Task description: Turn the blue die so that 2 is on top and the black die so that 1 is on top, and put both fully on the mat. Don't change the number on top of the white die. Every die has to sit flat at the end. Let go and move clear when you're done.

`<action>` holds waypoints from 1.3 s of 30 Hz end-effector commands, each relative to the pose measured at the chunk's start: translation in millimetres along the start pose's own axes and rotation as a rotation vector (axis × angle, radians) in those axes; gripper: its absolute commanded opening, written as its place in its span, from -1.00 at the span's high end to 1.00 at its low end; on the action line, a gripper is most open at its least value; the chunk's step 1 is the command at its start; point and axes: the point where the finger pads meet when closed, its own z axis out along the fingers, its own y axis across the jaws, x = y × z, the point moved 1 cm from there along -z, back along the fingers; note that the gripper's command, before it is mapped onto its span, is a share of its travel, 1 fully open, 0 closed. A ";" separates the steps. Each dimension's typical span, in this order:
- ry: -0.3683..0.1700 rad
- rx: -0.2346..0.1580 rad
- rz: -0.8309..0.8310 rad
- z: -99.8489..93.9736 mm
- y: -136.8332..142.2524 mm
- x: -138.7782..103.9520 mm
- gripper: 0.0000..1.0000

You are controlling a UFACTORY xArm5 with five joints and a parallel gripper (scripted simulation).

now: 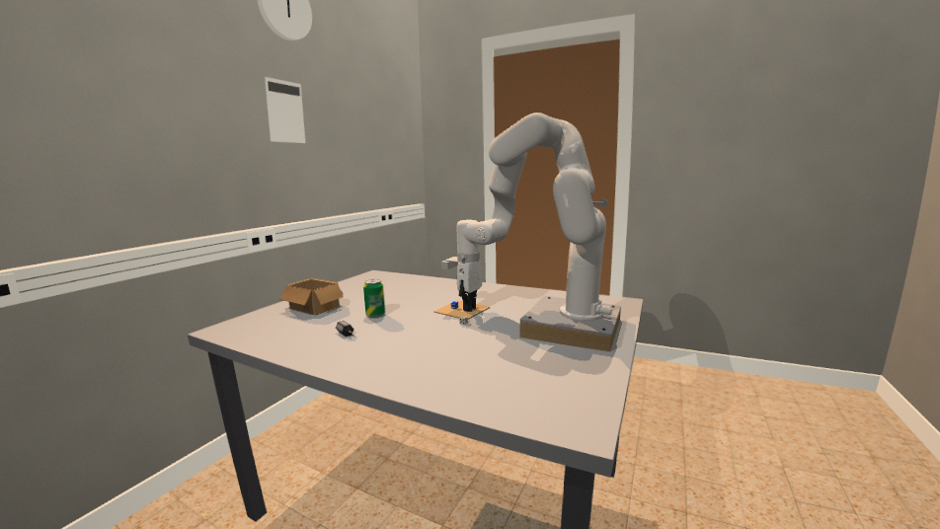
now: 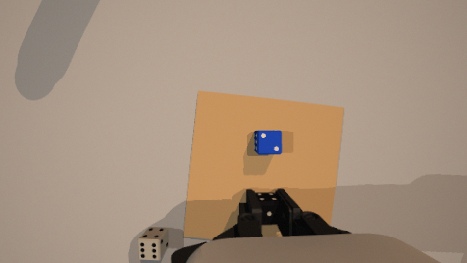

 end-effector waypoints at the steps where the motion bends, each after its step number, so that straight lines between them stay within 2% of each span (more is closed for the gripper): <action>1: 0.003 0.000 0.000 -0.9 0.0 1.3 0.69; 9: 0.003 0.000 0.000 -0.9 0.0 1.3 0.69; 10: 0.003 0.000 0.000 -0.9 0.0 1.3 0.61; 15: 0.003 0.000 0.000 -0.9 0.0 1.3 0.53; 16: 0.003 0.000 0.000 -0.9 0.0 1.3 0.45; 18: 0.003 0.000 0.000 -0.9 0.0 1.3 0.45; 19: 0.003 0.000 0.000 -0.9 0.0 1.3 0.37; 23: 0.003 0.000 0.000 -0.9 0.0 1.3 0.37; 24: 0.003 0.000 0.000 -0.9 0.0 1.3 0.28; 39: 0.003 0.000 0.000 -5.9 -0.1 1.3 0.28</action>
